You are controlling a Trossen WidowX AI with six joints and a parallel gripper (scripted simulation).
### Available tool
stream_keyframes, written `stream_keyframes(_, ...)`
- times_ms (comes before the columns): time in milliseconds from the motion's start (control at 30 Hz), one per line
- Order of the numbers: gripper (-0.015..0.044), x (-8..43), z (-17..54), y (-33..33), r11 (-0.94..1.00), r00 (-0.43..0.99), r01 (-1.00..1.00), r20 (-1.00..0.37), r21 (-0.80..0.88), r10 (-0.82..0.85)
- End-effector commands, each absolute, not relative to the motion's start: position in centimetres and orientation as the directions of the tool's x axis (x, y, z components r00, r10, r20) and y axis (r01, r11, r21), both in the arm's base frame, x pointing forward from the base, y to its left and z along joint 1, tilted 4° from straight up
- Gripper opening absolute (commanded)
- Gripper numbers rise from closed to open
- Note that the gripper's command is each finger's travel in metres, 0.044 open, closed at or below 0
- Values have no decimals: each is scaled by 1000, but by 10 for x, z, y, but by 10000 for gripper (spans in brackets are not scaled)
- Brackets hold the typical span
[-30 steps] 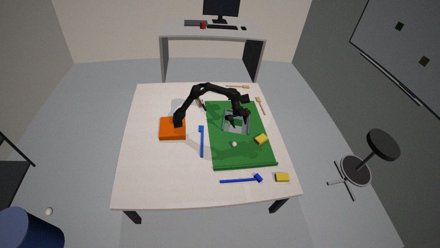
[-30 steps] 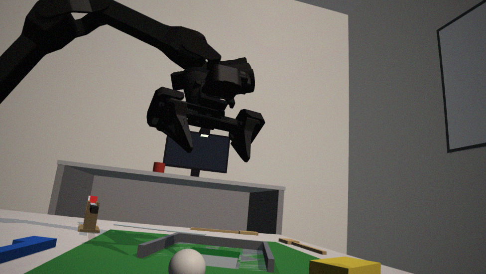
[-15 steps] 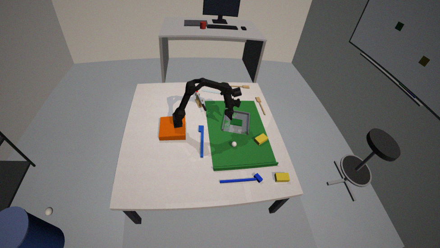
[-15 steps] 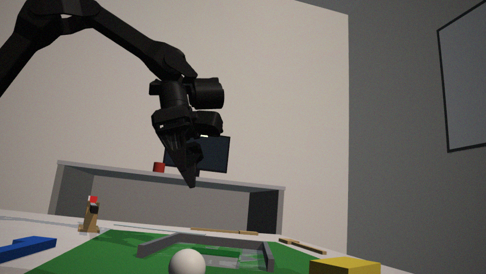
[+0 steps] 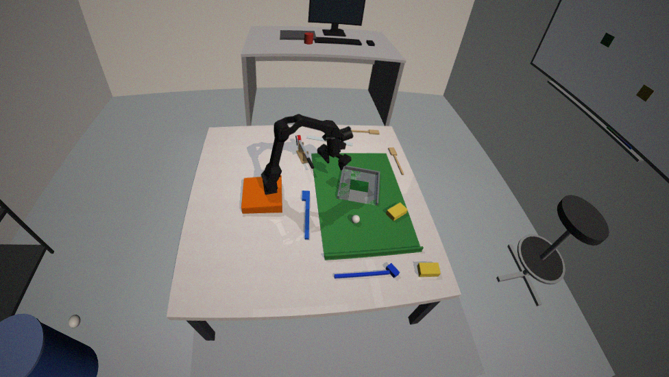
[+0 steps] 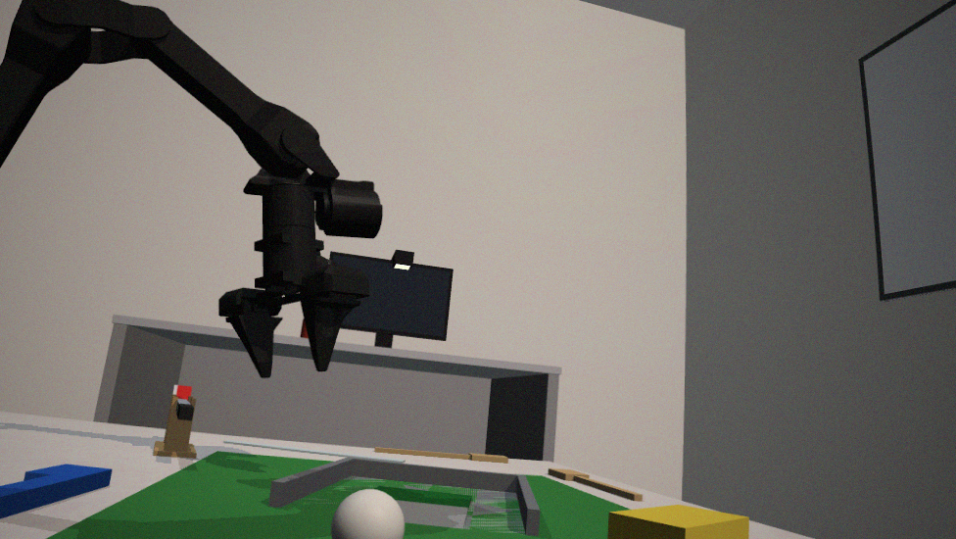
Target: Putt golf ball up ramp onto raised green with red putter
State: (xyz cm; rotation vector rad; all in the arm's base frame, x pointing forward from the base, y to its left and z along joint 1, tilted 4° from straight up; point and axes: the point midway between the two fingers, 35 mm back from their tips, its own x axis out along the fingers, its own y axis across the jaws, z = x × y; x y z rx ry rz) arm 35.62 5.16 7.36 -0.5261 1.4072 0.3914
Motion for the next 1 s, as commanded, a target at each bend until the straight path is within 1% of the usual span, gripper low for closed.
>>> stream_keyframes(0, 440, 305, 62, 107, 375, 29, -927, -992, 19, 124)
stream_keyframes(133, 440, 281, 60, 129, 126, -23, -991, -981, 47, 190)
stream_keyframes(233, 440, 263, 58, 144, -69, -66, -996, -969, 51, 237)
stream_keyframes(267, 440, 259, 58, 146, -102, -74, -994, -967, 51, 244)
stream_keyframes(700, 440, 257, 58, 147, -109, -76, -993, -966, 50, 246)
stream_keyframes(967, 440, 255, 35, 147, -109, -76, -993, -966, 51, 246)
